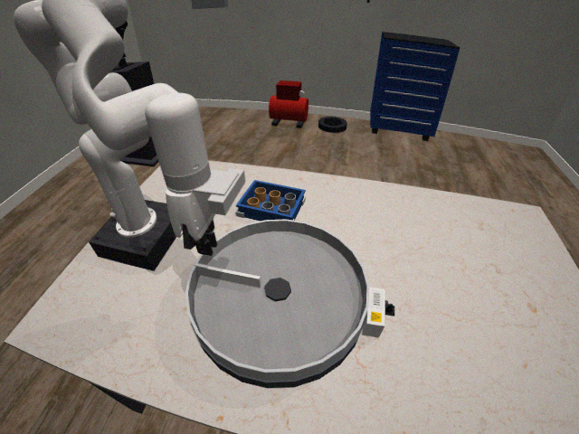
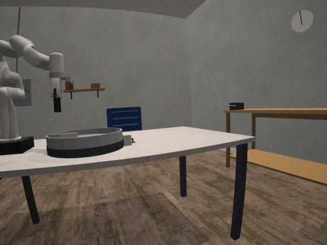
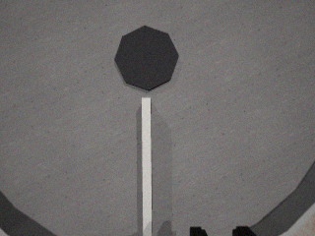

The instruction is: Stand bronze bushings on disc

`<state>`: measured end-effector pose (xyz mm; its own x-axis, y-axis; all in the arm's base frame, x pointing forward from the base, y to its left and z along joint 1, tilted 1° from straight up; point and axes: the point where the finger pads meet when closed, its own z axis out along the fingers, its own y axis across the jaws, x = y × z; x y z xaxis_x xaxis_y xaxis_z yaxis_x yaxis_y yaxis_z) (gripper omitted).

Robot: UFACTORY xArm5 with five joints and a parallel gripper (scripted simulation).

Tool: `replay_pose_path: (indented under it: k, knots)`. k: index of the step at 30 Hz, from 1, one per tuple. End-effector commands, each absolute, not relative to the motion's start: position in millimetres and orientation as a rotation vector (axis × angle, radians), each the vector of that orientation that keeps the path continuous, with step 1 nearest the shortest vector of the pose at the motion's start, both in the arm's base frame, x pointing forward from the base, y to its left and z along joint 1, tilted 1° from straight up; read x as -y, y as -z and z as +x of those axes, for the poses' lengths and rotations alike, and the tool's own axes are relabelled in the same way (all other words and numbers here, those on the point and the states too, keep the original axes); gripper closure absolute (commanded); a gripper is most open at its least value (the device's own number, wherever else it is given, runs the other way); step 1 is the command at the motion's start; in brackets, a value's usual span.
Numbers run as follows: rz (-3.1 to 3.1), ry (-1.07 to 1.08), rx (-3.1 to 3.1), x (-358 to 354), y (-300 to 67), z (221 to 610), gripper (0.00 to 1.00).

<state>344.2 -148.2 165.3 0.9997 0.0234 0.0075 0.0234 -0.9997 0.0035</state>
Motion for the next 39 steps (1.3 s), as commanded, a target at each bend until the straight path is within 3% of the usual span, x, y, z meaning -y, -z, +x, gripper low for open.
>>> replay_pose_path:
  k: [1,18,19,29,39]
  knots:
    - [3.136,-0.017,-0.037,149,-167,345,0.83]
    - [3.136,-0.017,-0.037,149,-167,345,0.83]
    - [3.136,-0.017,-0.037,149,-167,345,0.52]
    - [3.137,-0.017,-0.052,128,-162,346,0.52]
    - [3.138,-0.017,-0.128,26,-139,348,0.52]
